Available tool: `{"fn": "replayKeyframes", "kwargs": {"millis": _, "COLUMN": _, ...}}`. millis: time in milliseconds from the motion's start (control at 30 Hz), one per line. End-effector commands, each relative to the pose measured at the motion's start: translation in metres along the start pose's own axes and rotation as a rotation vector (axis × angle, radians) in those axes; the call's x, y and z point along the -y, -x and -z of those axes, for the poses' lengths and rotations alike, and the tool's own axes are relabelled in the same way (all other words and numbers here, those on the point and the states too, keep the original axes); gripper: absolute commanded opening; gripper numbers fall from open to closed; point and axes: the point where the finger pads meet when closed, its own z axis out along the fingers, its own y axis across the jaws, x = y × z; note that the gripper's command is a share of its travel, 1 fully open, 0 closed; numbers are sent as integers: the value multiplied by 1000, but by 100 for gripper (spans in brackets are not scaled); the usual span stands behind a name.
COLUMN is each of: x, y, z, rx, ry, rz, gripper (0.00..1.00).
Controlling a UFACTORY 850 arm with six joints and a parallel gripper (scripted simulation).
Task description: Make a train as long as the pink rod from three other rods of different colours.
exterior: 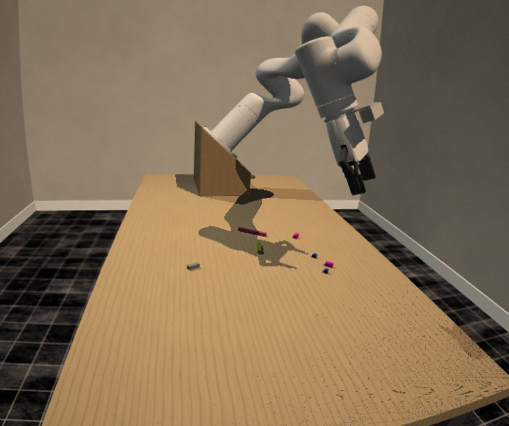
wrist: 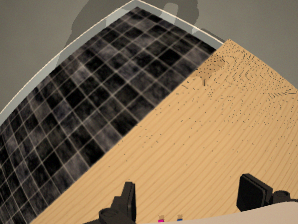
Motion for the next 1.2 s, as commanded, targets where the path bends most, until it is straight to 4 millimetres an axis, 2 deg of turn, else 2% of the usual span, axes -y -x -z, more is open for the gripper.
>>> {"fn": "replayKeyframes", "kwargs": {"millis": 0, "x": 3, "y": 36, "z": -24, "rx": 60, "ry": 39, "rz": -149, "gripper": 100}}
{"fn": "replayKeyframes", "kwargs": {"millis": 233, "x": 13, "y": 88, "z": -51, "rx": 142, "ry": 100, "rz": -341, "gripper": 100}}
{"fn": "replayKeyframes", "kwargs": {"millis": 300, "x": 13, "y": 88, "z": -51, "rx": 142, "ry": 100, "rz": -341, "gripper": 100}}
{"fn": "replayKeyframes", "kwargs": {"millis": 333, "x": 18, "y": 112, "z": -60, "rx": 176, "ry": 129, "rz": -418, "gripper": 100}}
{"fn": "replayKeyframes", "kwargs": {"millis": 433, "x": 23, "y": 130, "z": -67, "rx": 203, "ry": 154, "rz": -477, "gripper": 100}}
{"fn": "replayKeyframes", "kwargs": {"millis": 800, "x": 51, "y": 219, "z": -87, "rx": 323, "ry": 289, "rz": -736, "gripper": 100}}
{"fn": "replayKeyframes", "kwargs": {"millis": 867, "x": 51, "y": 219, "z": -87, "rx": 323, "ry": 289, "rz": -736, "gripper": 100}}
{"fn": "replayKeyframes", "kwargs": {"millis": 933, "x": 57, "y": 236, "z": -88, "rx": 345, "ry": 318, "rz": -781, "gripper": 100}}
{"fn": "replayKeyframes", "kwargs": {"millis": 1167, "x": 57, "y": 237, "z": -88, "rx": 347, "ry": 321, "rz": -785, "gripper": 100}}
